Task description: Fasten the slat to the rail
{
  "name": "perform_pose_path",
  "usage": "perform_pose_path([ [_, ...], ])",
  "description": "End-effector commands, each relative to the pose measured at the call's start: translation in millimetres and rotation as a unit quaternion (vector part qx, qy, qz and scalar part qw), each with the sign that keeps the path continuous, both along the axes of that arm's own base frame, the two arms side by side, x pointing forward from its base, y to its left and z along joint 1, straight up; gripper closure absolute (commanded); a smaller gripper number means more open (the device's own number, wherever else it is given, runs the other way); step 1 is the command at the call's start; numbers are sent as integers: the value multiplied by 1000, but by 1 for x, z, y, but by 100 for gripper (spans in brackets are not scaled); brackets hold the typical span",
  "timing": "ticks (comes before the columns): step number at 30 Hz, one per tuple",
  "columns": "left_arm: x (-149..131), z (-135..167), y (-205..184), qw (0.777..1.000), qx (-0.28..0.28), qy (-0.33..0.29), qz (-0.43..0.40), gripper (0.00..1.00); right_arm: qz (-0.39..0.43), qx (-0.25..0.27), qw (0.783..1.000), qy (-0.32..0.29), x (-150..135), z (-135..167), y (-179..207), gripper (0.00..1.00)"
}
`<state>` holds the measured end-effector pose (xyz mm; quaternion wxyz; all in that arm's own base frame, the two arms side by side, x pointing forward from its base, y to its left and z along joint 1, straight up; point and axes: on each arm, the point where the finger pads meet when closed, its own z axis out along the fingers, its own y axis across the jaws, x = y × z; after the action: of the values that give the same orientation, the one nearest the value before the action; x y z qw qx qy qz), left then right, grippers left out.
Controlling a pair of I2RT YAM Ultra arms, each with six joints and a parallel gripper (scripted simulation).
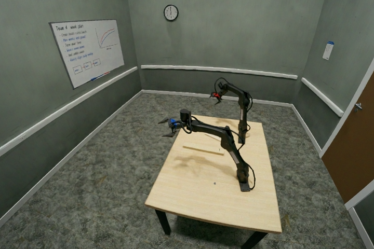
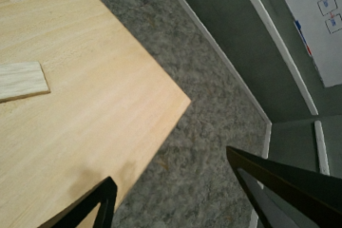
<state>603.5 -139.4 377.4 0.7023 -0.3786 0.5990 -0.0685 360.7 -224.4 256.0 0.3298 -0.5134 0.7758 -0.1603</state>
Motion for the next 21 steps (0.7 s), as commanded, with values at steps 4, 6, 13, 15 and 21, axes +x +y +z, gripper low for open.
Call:
perform_pose_path([
  [4, -3, 9, 1, 1000, -4, -9, 0, 0, 0, -4, 1000, -5, 0, 5, 0, 0],
  [6, -3, 9, 1, 1000, -4, -9, 0, 0, 0, -4, 1000, -5, 0, 5, 0, 0],
  [13, -3, 9, 1, 1000, -4, -9, 0, 0, 0, -4, 1000, -5, 0, 5, 0, 0],
  [15, -3, 9, 1, 1000, -4, -9, 0, 0, 0, -4, 1000, -5, 0, 5, 0, 0],
  [21, -8, 16, 17, 1000, 13, 3, -9, 0, -16, -5, 1000, -12, 6, 9, 12, 0],
])
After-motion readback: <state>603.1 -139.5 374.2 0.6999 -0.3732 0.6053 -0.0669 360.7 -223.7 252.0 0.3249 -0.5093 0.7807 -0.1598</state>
